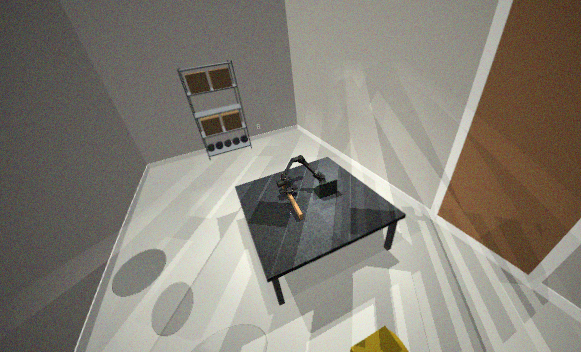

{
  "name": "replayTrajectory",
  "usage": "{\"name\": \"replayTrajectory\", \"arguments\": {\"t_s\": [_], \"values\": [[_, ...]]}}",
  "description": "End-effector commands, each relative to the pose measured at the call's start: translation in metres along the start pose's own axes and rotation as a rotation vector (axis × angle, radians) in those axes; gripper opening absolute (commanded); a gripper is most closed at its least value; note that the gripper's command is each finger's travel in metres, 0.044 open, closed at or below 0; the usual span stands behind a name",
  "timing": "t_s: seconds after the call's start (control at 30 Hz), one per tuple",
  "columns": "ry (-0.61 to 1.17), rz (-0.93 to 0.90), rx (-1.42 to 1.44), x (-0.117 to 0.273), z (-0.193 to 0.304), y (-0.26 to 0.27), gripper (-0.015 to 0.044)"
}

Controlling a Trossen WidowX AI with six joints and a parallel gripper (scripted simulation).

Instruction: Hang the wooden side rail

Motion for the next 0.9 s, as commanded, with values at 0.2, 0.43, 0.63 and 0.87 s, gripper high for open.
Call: {"name": "replayTrajectory", "arguments": {"t_s": [0.2,0.43,0.63,0.87], "values": [[0.003,0.010,0.002,0.0036,0.0020,-0.0024,0.0000],[0.003,0.010,0.002,0.0034,0.0028,-0.0024,0.0000],[0.003,0.010,0.002,0.0034,0.0035,-0.0019,0.0000],[0.003,0.010,0.002,0.0035,0.0044,-0.0013,0.0000]]}}
Point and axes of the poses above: the point midway between the two fingers, 35 mm back from their tips, its own x axis back along the fingers, its own y axis across the jaws, z = x × y, the point moved 9 cm from there along x, back along the fingers, and after that the axes turned 5 degrees about -x, right-handed, at the moved point
